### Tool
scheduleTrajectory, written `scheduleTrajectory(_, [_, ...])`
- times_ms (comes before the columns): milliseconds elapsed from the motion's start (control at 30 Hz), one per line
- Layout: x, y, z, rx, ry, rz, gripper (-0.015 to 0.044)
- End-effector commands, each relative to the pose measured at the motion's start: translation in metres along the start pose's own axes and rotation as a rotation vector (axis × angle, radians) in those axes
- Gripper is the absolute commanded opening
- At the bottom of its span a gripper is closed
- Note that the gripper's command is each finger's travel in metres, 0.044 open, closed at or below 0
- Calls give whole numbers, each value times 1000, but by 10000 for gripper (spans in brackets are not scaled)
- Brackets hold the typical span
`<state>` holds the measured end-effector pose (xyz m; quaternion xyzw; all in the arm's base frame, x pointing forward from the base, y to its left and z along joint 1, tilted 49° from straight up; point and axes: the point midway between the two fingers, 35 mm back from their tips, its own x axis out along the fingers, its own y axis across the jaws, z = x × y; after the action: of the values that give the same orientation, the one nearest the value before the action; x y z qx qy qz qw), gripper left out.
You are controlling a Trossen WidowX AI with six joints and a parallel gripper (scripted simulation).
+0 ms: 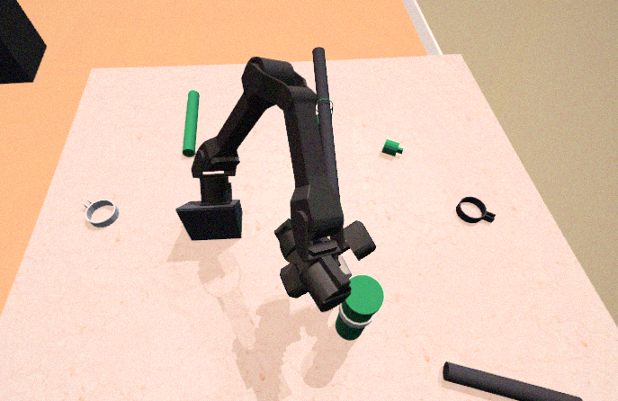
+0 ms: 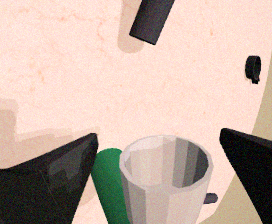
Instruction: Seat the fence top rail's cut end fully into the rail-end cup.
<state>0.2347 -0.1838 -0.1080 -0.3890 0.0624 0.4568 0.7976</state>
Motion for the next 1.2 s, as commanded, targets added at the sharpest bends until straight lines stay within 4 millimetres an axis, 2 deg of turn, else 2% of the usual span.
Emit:
scheduleTrajectory(0, [2,0,0,4,0,-4,361])
scheduleTrajectory(333, [2,0,0,4,0,-4,99])
scheduleTrajectory(433, [2,0,0,4,0,-4,79])
scheduleTrajectory(533, [3,-1,0,14,6,-4,0])
scheduleTrajectory(1167, [9,-11,-1,118,65,-4,0])
